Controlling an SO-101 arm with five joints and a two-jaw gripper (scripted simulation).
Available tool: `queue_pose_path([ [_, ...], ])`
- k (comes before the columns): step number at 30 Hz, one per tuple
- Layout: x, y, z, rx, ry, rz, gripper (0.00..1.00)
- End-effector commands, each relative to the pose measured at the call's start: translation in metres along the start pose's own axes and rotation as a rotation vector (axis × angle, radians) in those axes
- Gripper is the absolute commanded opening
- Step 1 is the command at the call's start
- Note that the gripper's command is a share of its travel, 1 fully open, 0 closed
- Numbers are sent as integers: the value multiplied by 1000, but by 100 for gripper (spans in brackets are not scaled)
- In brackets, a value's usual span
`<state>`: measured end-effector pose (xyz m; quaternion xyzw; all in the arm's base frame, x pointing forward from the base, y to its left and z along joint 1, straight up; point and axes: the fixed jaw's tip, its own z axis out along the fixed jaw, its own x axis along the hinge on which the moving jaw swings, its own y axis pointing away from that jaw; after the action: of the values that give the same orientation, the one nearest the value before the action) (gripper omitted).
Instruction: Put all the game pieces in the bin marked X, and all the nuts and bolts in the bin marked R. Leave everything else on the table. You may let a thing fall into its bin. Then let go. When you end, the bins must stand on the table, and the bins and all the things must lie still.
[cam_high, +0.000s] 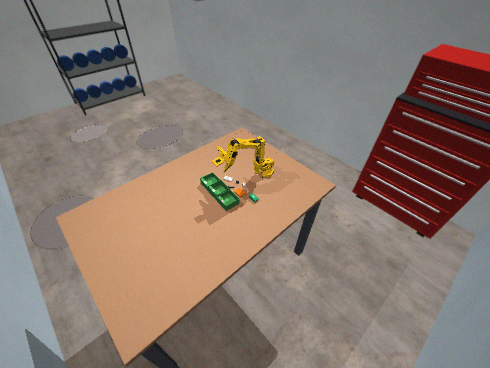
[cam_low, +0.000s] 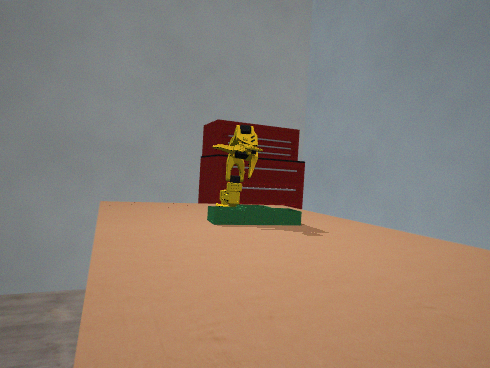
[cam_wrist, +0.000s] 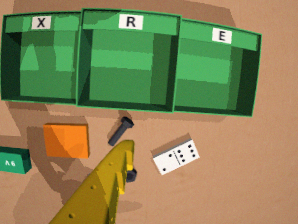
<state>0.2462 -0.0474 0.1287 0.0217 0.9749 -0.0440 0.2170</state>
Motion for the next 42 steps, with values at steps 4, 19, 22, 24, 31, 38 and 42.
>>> queue_pose_path([
  [4, -10, -4, -7, 15, -61, 3, 100],
  [19, -39, -32, 7, 76, -156, 12, 100],
  [22, -49, -46, 13, 106, -195, 15, 100],
  [24, -55, -54, 17, 125, -219, 16, 100],
  [31, -65, -72, 25, 169, -267, 18, 100],
  [38, -66, -74, 26, 172, -271, 18, 100],
  [42, -66, -74, 26, 172, -271, 18, 100],
])
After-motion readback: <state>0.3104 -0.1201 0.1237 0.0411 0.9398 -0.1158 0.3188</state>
